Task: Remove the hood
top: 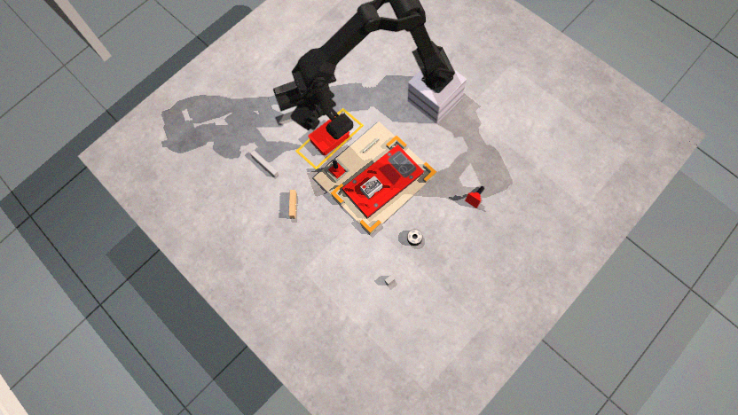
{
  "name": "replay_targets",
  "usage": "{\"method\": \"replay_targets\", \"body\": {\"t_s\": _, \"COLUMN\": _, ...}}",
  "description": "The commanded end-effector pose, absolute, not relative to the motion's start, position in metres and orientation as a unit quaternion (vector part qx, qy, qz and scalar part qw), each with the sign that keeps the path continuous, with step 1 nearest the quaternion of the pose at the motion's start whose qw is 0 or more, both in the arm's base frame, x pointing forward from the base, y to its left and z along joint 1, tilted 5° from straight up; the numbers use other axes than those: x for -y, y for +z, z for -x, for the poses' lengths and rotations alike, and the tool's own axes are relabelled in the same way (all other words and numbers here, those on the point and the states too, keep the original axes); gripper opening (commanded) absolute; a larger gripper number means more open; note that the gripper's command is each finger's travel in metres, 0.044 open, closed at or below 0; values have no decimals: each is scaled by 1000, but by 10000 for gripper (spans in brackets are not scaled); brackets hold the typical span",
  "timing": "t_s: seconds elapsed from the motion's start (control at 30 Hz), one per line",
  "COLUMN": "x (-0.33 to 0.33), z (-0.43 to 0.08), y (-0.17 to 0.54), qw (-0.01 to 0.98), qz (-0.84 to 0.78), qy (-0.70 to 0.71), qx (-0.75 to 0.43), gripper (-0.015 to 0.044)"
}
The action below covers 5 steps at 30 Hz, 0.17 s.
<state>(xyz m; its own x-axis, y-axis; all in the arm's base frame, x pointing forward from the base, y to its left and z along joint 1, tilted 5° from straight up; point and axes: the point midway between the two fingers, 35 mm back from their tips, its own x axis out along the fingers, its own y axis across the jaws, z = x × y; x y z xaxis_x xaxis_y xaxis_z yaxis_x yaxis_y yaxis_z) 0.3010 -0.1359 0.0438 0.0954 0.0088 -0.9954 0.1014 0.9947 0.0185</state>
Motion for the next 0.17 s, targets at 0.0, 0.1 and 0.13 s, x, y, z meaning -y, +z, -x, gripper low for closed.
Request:
{"method": "replay_targets", "body": {"t_s": 0.0, "x": 135, "z": -301, "y": 46, "qw": 741, "qz": -41, "qy": -30, "qx": -670, "gripper": 440}}
{"method": "replay_targets", "body": {"t_s": 0.1, "x": 135, "z": -301, "y": 46, "qw": 741, "qz": -41, "qy": -30, "qx": -670, "gripper": 440}}
{"method": "replay_targets", "body": {"t_s": 0.13, "x": 135, "z": -301, "y": 46, "qw": 741, "qz": -41, "qy": -30, "qx": -670, "gripper": 440}}
